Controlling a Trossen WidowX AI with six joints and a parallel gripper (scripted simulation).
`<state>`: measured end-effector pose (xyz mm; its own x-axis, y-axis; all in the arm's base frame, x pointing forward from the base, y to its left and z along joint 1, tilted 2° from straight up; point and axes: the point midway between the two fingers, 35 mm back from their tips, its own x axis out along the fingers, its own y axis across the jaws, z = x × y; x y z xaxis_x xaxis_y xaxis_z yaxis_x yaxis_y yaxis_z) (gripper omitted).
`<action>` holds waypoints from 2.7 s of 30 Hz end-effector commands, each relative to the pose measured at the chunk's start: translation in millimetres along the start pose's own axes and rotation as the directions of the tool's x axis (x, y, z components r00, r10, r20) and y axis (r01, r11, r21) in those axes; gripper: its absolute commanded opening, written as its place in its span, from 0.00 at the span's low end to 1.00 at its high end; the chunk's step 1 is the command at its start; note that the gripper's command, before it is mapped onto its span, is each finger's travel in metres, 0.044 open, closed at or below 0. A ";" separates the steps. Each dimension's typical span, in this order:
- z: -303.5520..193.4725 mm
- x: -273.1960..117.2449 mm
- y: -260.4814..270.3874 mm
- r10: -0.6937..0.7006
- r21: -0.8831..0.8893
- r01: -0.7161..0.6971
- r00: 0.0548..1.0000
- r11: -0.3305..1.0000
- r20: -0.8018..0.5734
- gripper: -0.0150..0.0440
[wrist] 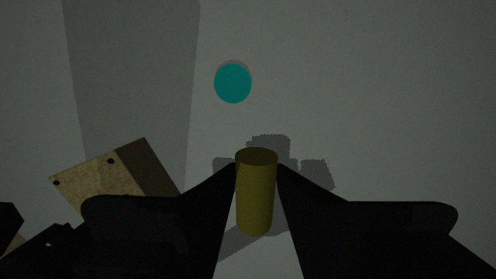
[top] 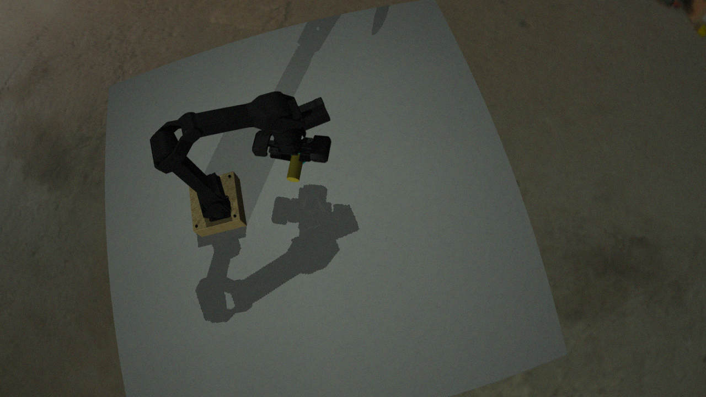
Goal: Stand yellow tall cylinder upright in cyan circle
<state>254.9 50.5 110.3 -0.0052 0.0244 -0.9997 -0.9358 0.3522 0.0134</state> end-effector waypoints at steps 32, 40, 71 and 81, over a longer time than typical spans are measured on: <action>74.0 -0.2 31.0 0.010 0.040 -0.013 0.998 0.999 0.067 0.43; 78.1 6.3 26.9 0.016 0.067 -0.024 0.992 0.997 0.126 0.43; 90.9 25.7 10.8 0.017 0.149 -0.072 0.938 0.986 0.346 0.43; 93.6 29.9 5.7 0.011 0.167 -0.088 0.911 0.982 0.413 0.43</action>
<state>281.4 140.6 83.4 0.1235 0.3955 -0.9101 -0.8642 0.4937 0.0973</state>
